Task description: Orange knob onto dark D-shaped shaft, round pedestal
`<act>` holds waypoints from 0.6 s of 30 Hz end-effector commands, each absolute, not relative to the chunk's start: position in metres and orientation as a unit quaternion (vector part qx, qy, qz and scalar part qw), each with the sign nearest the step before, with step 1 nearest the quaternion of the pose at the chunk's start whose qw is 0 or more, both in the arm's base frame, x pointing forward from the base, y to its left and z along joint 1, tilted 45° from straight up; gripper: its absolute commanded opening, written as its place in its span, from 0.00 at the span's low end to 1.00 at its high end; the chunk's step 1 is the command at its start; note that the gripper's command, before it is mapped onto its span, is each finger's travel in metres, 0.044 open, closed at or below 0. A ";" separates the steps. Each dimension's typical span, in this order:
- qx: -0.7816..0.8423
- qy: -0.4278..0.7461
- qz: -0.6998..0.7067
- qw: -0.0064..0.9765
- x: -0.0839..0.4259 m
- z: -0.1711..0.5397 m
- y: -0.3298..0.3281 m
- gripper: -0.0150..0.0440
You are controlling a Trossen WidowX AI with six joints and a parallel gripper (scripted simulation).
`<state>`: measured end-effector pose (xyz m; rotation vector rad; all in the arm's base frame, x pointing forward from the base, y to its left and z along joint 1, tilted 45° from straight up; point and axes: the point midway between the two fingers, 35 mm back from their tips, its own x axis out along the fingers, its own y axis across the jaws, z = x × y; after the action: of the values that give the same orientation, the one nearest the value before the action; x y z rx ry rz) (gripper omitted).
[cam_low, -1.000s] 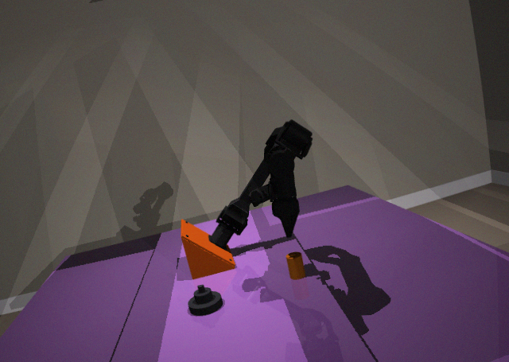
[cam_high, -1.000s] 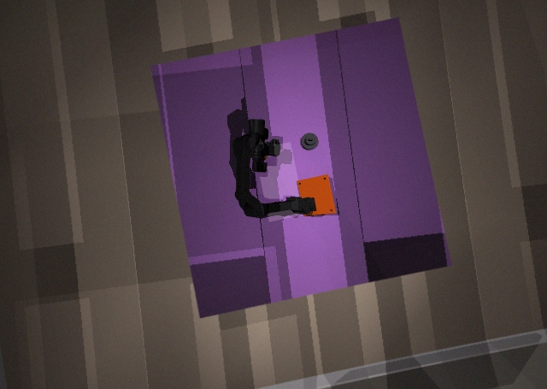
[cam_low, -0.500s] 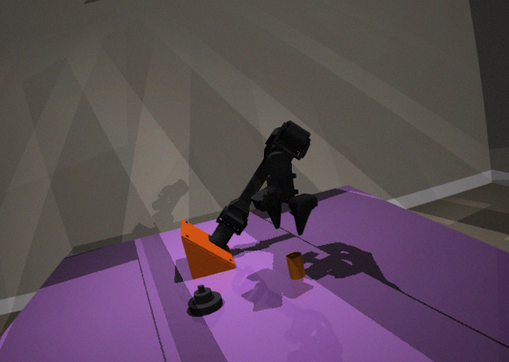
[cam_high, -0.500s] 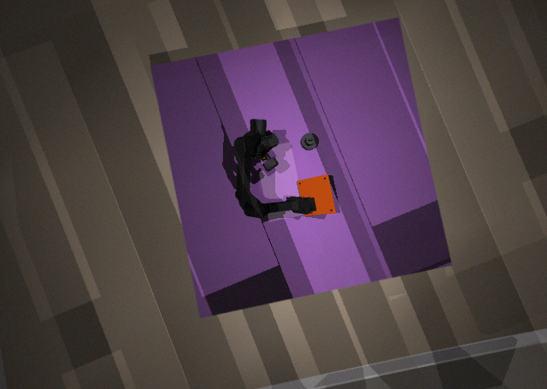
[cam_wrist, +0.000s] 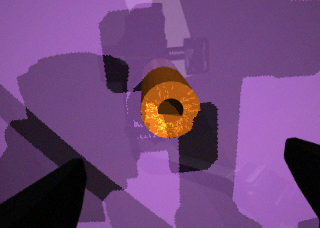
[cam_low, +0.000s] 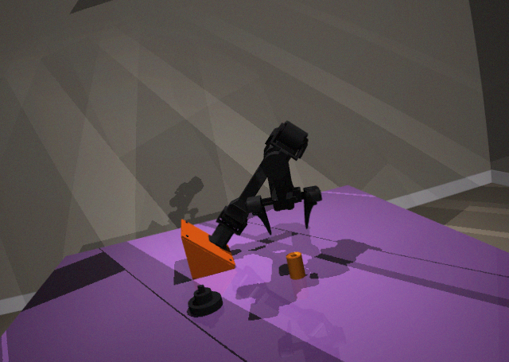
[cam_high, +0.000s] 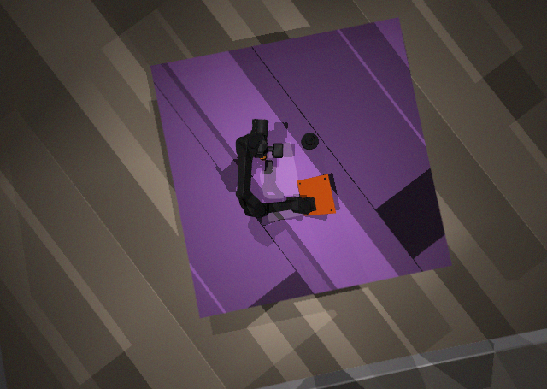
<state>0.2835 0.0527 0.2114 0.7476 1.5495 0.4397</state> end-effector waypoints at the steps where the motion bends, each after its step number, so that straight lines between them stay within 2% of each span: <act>1: 0.278 0.654 0.259 0.654 0.283 0.211 0.053 1.00; 18: 0.239 0.640 0.301 0.665 0.283 0.179 0.086 1.00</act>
<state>0.2834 0.0787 0.1838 0.5367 1.4459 0.6712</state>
